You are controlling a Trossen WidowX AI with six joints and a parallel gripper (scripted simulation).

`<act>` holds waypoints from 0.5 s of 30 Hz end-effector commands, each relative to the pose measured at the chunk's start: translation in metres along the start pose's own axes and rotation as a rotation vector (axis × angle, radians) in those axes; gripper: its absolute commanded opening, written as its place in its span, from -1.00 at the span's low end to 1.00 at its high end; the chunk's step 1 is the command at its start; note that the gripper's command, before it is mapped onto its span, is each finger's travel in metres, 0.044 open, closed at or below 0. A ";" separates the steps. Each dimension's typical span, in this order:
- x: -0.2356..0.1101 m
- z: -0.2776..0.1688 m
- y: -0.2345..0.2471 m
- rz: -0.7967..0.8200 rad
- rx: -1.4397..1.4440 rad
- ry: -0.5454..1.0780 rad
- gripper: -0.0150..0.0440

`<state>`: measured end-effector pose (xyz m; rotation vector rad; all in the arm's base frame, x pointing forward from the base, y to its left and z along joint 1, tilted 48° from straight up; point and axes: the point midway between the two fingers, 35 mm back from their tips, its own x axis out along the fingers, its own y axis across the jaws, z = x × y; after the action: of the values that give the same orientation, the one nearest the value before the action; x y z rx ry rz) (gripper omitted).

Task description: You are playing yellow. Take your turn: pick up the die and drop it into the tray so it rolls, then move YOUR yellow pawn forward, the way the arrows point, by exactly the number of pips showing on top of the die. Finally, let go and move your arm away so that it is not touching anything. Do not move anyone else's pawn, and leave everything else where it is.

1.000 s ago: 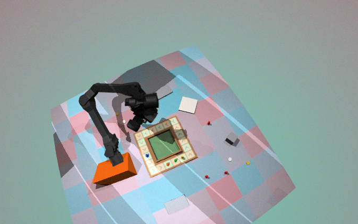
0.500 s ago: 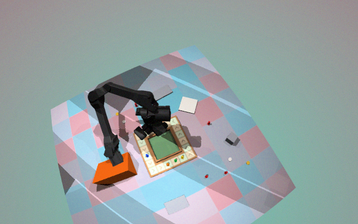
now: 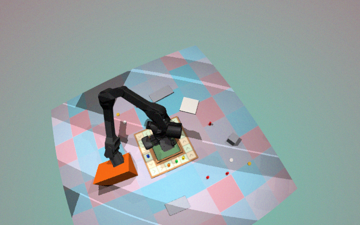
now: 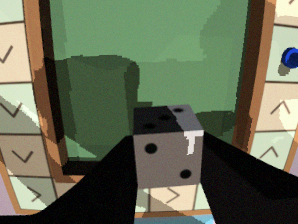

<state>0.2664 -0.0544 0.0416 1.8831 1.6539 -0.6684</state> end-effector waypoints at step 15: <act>0.015 0.007 -0.012 -0.131 0.025 -0.428 -0.49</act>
<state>0.2590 -0.0484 0.0277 1.5958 1.5544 -0.9913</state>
